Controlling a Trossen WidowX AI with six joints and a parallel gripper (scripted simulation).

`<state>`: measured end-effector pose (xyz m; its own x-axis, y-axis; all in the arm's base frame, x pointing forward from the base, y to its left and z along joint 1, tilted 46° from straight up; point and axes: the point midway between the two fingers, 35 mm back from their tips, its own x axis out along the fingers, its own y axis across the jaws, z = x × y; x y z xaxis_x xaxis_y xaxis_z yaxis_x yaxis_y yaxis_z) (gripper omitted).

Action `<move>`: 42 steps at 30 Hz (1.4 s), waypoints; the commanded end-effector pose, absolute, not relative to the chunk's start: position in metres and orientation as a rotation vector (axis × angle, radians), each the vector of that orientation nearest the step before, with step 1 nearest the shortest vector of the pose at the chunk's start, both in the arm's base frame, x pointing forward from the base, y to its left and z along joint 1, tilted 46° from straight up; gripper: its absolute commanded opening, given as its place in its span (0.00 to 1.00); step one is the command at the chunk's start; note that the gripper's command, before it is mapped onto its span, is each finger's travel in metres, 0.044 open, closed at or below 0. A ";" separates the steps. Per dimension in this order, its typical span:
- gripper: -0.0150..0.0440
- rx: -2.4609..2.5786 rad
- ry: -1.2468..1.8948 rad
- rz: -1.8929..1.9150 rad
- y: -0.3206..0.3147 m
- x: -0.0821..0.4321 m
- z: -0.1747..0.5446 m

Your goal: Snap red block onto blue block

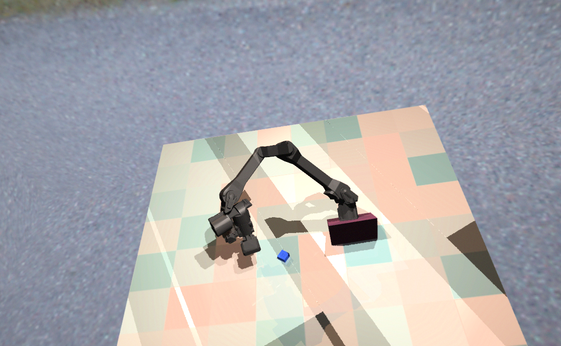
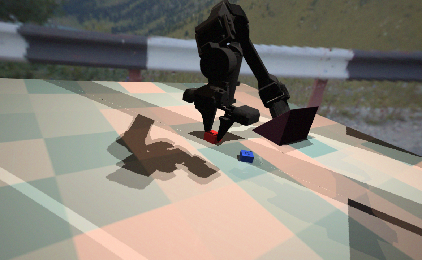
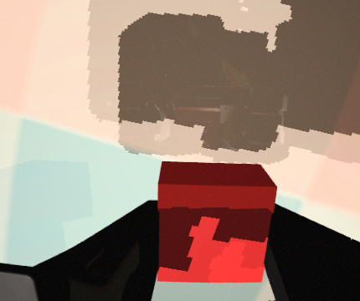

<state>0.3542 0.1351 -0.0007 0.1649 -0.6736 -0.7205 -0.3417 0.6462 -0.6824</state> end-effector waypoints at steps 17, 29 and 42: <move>0.25 -0.960 1.464 -0.279 0.169 0.335 0.038; 0.25 -1.142 1.519 -0.111 0.162 0.304 0.013; 0.25 -1.333 1.564 0.075 0.147 0.267 -0.012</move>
